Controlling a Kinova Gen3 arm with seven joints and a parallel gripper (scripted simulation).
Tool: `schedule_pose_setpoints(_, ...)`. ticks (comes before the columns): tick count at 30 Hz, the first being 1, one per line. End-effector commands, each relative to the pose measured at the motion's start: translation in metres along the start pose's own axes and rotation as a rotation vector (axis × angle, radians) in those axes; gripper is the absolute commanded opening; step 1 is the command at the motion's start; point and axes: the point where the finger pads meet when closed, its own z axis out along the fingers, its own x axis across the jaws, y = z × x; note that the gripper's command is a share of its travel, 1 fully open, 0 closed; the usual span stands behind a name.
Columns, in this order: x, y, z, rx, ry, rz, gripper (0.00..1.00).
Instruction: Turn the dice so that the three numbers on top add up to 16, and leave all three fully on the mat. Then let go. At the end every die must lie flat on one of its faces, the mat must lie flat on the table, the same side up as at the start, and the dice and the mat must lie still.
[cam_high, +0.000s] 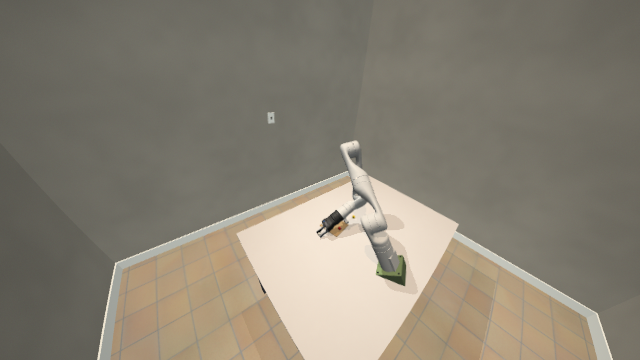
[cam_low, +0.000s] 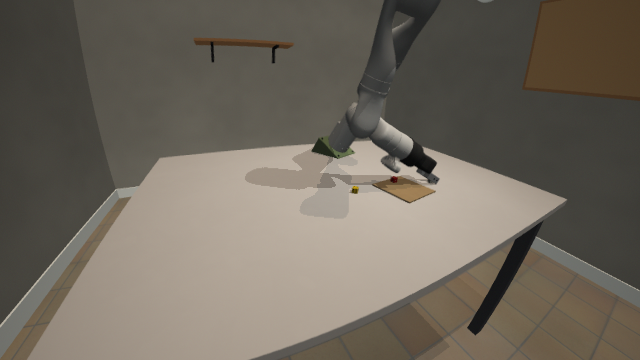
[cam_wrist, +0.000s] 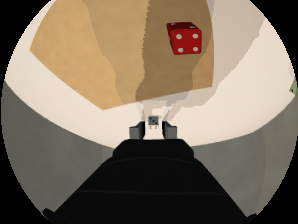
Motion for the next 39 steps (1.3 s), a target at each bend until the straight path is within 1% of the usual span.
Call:
schedule_pose_setpoints(1, 0.000, 0.000, 0.000, 0.000, 0.000, -0.001, 0.64)
schedule_pose_setpoints(18, 0.000, 0.000, -0.002, 0.000, 0.000, -0.001, 0.64)
schedule_pose_setpoints(22, 0.000, 0.000, -0.010, 0.000, 0.000, -0.001, 0.64)
schedule_pose_setpoints(32, 0.000, 0.000, -0.045, 0.000, 0.000, -0.001, 0.64)
schedule_pose_setpoints(39, 0.000, 0.000, -0.050, 0.000, 0.000, -0.001, 0.64)
